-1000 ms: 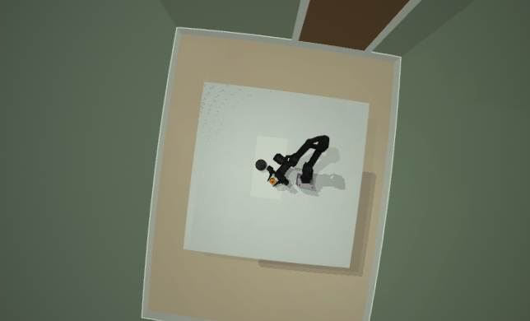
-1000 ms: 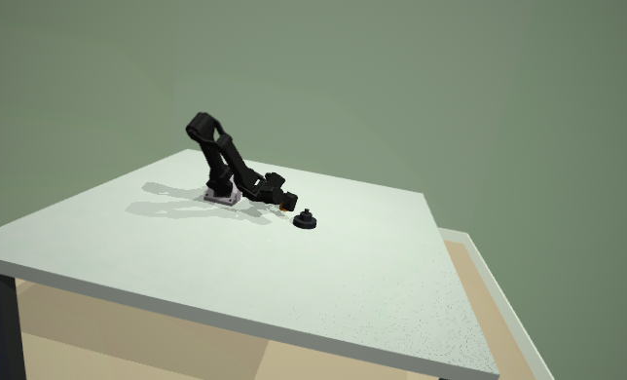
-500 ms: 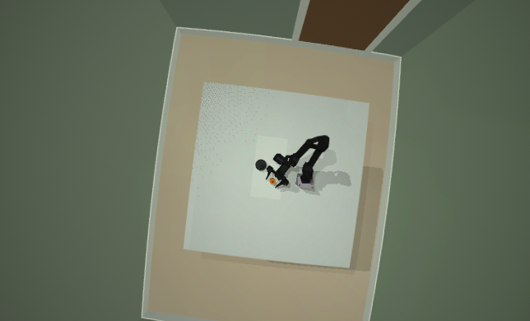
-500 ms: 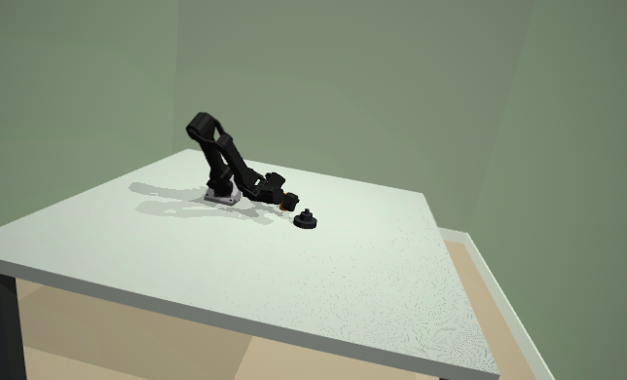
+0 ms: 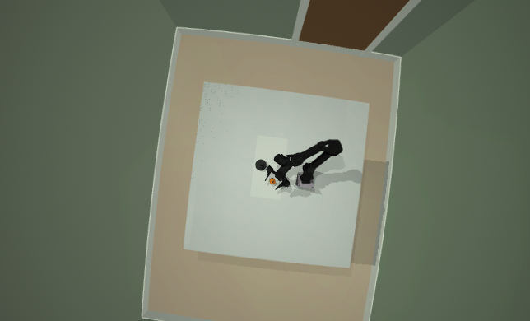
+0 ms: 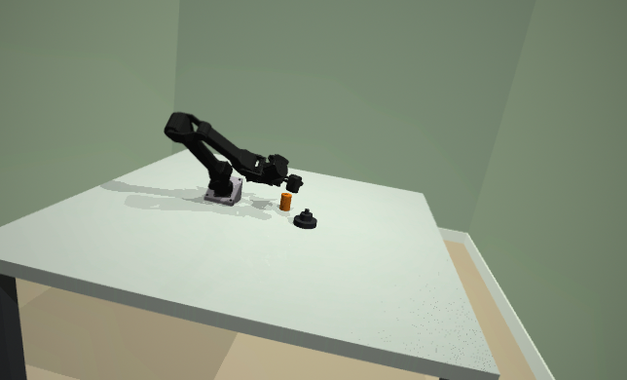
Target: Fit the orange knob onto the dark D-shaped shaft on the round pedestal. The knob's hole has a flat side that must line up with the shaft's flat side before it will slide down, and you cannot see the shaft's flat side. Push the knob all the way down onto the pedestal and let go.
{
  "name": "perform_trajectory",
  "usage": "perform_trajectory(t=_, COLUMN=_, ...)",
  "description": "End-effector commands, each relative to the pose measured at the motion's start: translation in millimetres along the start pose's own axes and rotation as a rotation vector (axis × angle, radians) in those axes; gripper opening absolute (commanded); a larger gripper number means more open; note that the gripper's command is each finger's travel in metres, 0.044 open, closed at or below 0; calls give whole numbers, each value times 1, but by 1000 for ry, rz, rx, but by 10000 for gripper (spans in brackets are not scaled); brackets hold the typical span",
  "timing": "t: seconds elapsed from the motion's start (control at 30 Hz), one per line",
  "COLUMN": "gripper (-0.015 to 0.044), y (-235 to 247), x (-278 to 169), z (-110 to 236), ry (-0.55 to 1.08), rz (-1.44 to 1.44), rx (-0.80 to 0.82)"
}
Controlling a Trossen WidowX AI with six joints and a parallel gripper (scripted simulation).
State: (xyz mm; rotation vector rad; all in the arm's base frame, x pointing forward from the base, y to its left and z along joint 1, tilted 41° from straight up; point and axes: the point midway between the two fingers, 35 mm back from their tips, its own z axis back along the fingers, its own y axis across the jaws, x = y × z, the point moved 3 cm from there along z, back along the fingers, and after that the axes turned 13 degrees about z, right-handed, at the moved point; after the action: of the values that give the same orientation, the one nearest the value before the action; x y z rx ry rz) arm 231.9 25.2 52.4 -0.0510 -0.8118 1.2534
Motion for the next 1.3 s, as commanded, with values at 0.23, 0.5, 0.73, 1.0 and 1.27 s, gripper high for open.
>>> perform_trajectory(t=0.23, gripper=440, y=-1, x=15, z=-10, ry=249, rz=-166, rx=200)
perform_trajectory(t=0.5, gripper=440, y=-1, x=31, z=-19, ry=799, rz=-226, rx=387)
perform_trajectory(t=0.73, gripper=440, y=-12, x=63, z=-20, ry=1257, rz=-44, rx=321)
perform_trajectory(t=1.0, gripper=440, y=-13, x=67, z=-21, ry=1294, rz=-17, rx=304)
perform_trajectory(t=1.27, gripper=440, y=-13, x=68, z=-22, ry=1294, rz=-17, rx=304)
